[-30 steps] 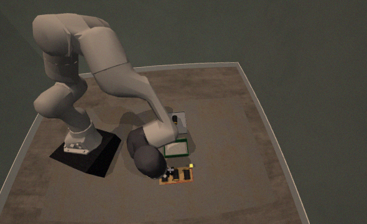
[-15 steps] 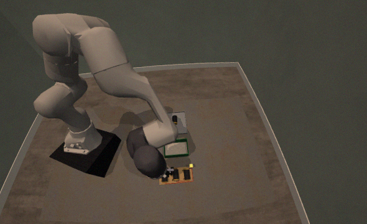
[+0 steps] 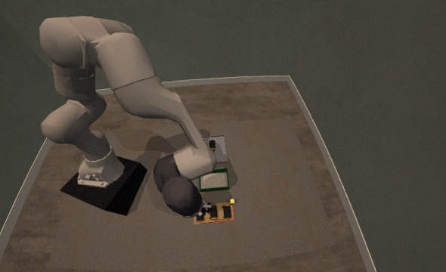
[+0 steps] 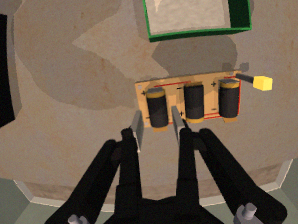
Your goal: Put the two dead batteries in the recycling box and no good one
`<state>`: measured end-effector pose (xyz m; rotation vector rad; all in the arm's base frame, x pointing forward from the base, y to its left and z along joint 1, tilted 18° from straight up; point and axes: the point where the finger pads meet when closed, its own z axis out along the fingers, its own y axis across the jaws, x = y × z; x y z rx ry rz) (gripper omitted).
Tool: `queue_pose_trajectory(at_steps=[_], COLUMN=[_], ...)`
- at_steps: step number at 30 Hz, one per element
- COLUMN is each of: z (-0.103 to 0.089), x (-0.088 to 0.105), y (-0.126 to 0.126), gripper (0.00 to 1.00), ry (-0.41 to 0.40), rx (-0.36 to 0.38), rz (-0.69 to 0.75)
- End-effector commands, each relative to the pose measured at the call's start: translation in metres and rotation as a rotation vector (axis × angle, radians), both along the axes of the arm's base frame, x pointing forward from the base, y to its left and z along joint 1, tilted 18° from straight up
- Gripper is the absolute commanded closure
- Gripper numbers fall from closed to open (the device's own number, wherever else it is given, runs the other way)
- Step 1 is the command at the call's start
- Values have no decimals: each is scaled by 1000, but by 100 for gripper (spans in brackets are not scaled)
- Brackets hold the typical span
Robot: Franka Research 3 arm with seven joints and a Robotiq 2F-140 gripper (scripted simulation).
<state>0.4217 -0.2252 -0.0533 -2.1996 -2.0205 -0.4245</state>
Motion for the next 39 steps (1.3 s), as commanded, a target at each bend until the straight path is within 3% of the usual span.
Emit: queue_pose_trajectory(at_steps=[1,15,24,39], z=[0,0,-31,-41], x=[0,0,4,5], y=[0,0,9,12], gripper=[71,71,71,71], ry=[-2,-2,-2,-2], rx=[-1,-1,-1,-1], rz=[1,1,1,1])
